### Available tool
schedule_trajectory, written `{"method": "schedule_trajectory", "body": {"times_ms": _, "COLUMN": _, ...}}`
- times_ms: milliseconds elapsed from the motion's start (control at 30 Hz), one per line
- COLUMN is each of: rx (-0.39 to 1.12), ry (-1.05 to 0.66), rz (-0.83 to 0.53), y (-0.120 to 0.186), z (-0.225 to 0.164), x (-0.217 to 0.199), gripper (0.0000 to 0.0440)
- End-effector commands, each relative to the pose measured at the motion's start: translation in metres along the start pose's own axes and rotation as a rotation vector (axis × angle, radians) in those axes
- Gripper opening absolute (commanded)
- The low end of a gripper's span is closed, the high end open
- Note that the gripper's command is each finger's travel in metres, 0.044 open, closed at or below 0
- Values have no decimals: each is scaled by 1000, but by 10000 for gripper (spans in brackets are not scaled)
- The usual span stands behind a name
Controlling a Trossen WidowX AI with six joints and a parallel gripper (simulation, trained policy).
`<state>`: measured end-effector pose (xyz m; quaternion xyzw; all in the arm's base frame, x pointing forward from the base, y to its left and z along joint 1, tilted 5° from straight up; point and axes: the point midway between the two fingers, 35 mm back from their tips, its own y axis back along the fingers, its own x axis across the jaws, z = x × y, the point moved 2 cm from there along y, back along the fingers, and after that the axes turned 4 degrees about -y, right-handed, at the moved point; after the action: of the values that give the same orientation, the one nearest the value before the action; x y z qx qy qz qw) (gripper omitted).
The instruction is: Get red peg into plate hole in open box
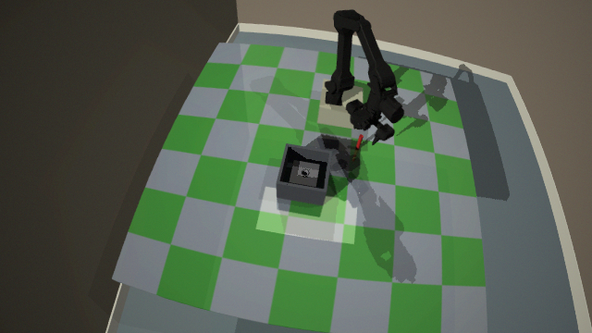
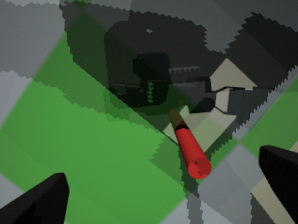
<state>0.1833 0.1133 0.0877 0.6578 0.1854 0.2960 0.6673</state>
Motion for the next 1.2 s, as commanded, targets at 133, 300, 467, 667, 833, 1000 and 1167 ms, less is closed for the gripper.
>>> {"method": "schedule_trajectory", "body": {"times_ms": 133, "rx": -28, "ry": -23, "rz": -84, "y": -11, "z": -6, "x": -6, "gripper": 440}}
{"method": "schedule_trajectory", "body": {"times_ms": 300, "rx": -42, "ry": -27, "rz": -105, "y": -22, "z": -7, "x": -8, "gripper": 440}}
{"method": "schedule_trajectory", "body": {"times_ms": 467, "rx": -52, "ry": -36, "rz": -119, "y": -38, "z": -9, "x": -11, "gripper": 440}}
{"method": "schedule_trajectory", "body": {"times_ms": 667, "rx": -57, "ry": -60, "rz": -112, "y": -60, "z": -11, "x": -16, "gripper": 440}}
{"method": "schedule_trajectory", "body": {"times_ms": 833, "rx": -58, "ry": -81, "rz": -98, "y": -76, "z": -14, "x": -20, "gripper": 436}}
{"method": "schedule_trajectory", "body": {"times_ms": 1000, "rx": -44, "ry": -110, "rz": -106, "y": -87, "z": -18, "x": -25, "gripper": 348}}
{"method": "schedule_trajectory", "body": {"times_ms": 1167, "rx": -15, "ry": -131, "rz": -126, "y": -89, "z": -20, "x": -27, "gripper": 219}}
